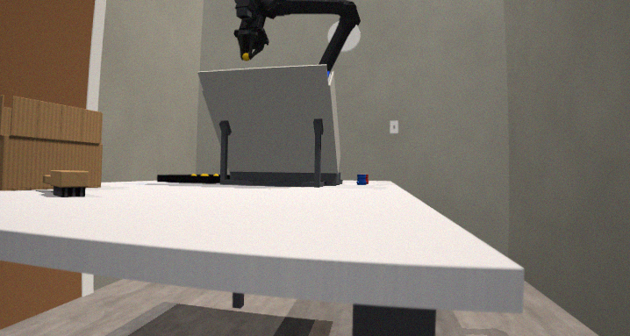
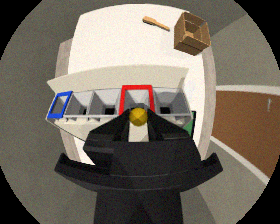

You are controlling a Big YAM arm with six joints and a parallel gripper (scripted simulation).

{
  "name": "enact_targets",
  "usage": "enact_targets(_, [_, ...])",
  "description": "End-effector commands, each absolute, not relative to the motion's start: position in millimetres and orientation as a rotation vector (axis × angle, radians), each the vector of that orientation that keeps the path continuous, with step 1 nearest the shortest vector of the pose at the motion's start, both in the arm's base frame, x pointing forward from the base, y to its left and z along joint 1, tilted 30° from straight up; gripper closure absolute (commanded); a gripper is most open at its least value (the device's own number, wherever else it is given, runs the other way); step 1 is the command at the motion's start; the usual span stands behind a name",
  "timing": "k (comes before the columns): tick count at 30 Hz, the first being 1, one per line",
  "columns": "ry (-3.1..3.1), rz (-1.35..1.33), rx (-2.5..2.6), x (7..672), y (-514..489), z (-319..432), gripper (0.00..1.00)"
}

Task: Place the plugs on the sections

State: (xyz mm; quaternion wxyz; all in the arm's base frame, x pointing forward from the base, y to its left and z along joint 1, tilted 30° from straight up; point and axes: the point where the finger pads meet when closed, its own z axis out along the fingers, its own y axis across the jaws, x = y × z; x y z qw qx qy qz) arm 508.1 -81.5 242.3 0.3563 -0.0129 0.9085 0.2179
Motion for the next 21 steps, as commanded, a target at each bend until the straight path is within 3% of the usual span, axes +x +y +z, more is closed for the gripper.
enact_targets(1, [2.329, 0.561, -0.053, 524.7, -78.6, 253.3, 1.0])
enact_targets(21, [2.329, 0.561, -0.053, 530.1, -77.0, 255.0, 1.0])
